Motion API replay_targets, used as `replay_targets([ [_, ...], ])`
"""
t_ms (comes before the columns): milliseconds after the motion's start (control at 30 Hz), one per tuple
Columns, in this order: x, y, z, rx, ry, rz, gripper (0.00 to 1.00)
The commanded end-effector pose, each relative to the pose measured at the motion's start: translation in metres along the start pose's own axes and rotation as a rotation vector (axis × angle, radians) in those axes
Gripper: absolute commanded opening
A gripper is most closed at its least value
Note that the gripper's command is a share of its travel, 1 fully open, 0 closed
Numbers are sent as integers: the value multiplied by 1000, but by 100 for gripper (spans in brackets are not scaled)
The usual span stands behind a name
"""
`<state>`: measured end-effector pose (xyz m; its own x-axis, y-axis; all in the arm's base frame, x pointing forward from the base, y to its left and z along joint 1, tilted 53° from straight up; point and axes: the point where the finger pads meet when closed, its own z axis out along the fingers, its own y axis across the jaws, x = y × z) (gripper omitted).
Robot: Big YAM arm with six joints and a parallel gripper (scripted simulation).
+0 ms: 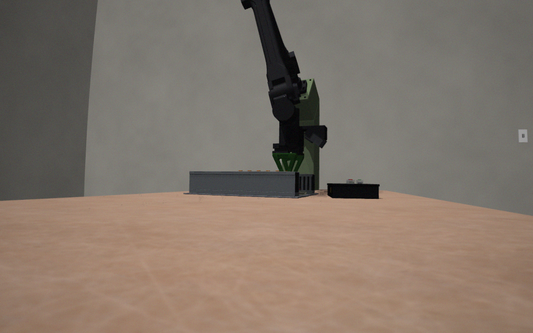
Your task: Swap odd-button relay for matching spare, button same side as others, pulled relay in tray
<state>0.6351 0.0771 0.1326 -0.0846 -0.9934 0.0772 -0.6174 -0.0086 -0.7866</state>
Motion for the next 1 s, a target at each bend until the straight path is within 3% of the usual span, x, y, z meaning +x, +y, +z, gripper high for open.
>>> replay_targets([
  [0,-7,-17,-17,34,-18,7,59],
  [967,-9,-13,-24,25,-20,5,59],
])
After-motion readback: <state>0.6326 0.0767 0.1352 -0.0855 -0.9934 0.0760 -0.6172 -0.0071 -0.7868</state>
